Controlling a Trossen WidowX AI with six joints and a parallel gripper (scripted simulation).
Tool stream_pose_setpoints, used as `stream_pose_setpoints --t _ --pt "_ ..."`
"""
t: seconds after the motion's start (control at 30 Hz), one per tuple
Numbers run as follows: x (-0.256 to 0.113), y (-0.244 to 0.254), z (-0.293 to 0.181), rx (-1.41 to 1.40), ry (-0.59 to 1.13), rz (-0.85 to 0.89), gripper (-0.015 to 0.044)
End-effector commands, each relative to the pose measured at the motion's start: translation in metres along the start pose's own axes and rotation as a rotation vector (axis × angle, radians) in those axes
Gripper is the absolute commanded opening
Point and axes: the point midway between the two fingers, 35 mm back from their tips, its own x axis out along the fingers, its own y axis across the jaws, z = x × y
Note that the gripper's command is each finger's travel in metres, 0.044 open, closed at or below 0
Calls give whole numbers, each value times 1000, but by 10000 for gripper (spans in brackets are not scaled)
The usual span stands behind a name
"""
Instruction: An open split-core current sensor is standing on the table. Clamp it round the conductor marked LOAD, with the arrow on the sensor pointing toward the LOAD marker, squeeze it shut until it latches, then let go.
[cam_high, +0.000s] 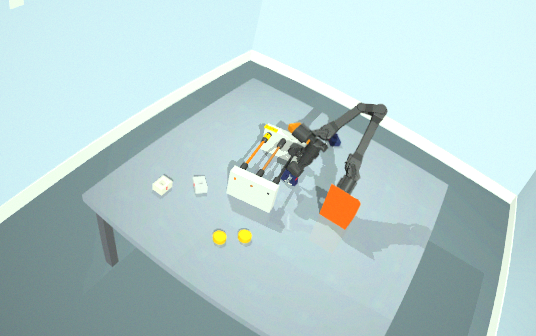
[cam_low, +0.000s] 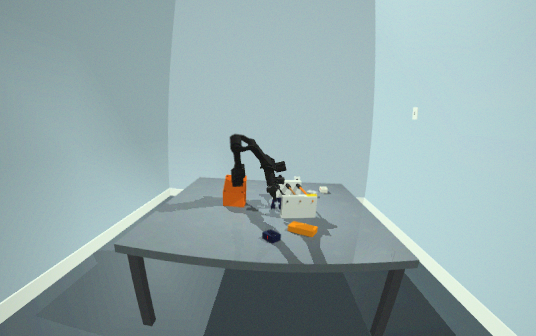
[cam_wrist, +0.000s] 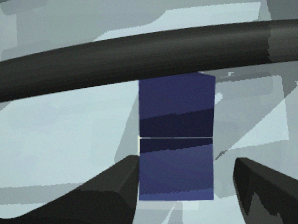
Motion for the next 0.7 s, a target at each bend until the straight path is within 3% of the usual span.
stream_pose_setpoints --t 0.0,0.27,0.4,0.67 --pt "0 0 0 3 1 0 163" --pt "0 0 0 3 1 0 109" --pt "-2 -1 -3 1 1 1 4" --pt "-10 -5 -27 -3 4 2 0"
